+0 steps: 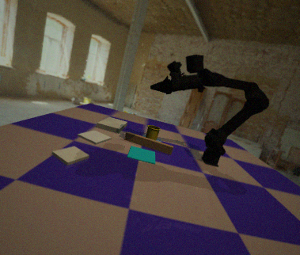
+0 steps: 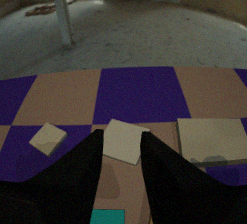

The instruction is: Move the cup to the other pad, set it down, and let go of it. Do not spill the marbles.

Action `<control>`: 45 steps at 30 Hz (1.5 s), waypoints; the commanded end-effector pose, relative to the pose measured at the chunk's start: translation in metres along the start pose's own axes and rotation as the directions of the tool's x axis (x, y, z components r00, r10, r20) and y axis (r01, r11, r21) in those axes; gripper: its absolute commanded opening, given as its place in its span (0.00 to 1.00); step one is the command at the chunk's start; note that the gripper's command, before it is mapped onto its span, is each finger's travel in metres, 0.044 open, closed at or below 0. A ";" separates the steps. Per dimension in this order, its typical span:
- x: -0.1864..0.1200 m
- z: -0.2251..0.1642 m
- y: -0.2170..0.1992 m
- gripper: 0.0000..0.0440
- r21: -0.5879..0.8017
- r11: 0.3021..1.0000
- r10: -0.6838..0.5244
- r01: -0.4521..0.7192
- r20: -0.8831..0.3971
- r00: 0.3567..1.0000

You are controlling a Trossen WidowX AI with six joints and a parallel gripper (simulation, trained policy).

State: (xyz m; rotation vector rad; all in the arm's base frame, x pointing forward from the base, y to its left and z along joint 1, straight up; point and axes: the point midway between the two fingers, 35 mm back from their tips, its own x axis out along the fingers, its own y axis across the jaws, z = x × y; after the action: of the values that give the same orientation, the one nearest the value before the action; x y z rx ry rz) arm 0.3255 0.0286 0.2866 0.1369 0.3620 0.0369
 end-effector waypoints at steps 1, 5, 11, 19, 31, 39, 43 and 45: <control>0.003 -0.005 0.003 0.24 0.014 1.000 0.002 -0.001 -0.053 0.999; 0.004 -0.010 0.005 0.24 0.026 1.000 -0.002 0.005 -0.120 0.993; 0.006 -0.020 0.006 0.25 0.035 0.999 -0.012 0.021 -0.221 0.975; 0.006 -0.032 0.006 0.27 0.029 0.998 -0.035 0.049 -0.351 0.936; 0.003 -0.050 -0.001 0.30 -0.010 0.996 -0.083 0.091 -0.527 0.846; -0.001 -0.060 -0.009 0.30 -0.053 0.993 -0.118 0.109 -0.628 0.770; -0.002 -0.064 -0.014 0.29 -0.079 0.991 -0.136 0.112 -0.671 0.728; -0.002 -0.067 -0.017 0.29 -0.093 0.989 -0.145 0.113 -0.692 0.707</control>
State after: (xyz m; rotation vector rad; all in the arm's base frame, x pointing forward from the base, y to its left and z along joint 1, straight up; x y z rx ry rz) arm 0.3002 0.0233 0.2264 0.0624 1.1075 -0.0416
